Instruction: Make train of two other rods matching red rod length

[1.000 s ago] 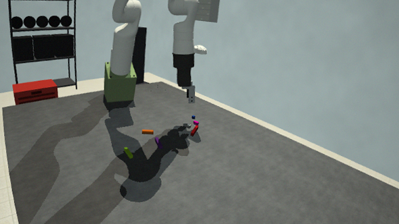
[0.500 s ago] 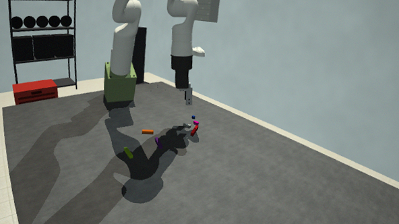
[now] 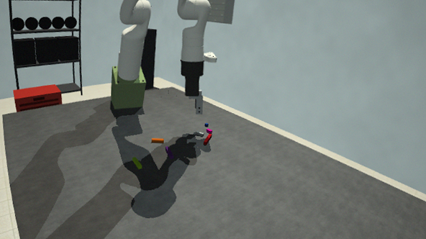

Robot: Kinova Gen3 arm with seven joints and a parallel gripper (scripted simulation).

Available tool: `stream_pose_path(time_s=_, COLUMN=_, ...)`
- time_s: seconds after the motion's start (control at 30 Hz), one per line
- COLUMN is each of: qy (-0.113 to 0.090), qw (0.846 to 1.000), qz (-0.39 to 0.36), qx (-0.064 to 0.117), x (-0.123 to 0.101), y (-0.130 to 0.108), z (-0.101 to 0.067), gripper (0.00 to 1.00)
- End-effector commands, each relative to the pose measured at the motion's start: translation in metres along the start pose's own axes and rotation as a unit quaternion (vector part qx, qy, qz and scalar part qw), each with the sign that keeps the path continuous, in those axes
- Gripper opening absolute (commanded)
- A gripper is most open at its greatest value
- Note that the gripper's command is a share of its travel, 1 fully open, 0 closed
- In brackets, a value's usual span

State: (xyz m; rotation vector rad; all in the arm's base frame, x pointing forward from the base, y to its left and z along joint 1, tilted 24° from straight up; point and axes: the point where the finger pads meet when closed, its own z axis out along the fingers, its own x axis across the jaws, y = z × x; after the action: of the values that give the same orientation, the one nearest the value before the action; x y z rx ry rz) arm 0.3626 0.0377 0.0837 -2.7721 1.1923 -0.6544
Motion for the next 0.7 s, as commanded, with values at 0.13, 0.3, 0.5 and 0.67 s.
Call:
stream_pose_path(time_s=0.13, qy=0.000, qw=1.000, qz=0.007, qx=-0.004, x=0.0001, y=0.0038, z=0.0030, gripper=1.00)
stream_pose_path(time_s=0.3, qy=0.001, qw=1.000, qz=0.013, qx=-0.007, x=0.0009, y=0.0073, z=0.0055, gripper=1.00)
stream_pose_path(time_s=0.5, qy=0.001, qw=1.000, qz=0.020, qx=-0.010, x=0.0016, y=0.0106, z=0.0078, gripper=1.00)
stream_pose_path(time_s=0.67, qy=0.002, qw=1.000, qz=0.025, qx=-0.013, x=0.0023, y=0.0137, z=0.0098, gripper=1.00)
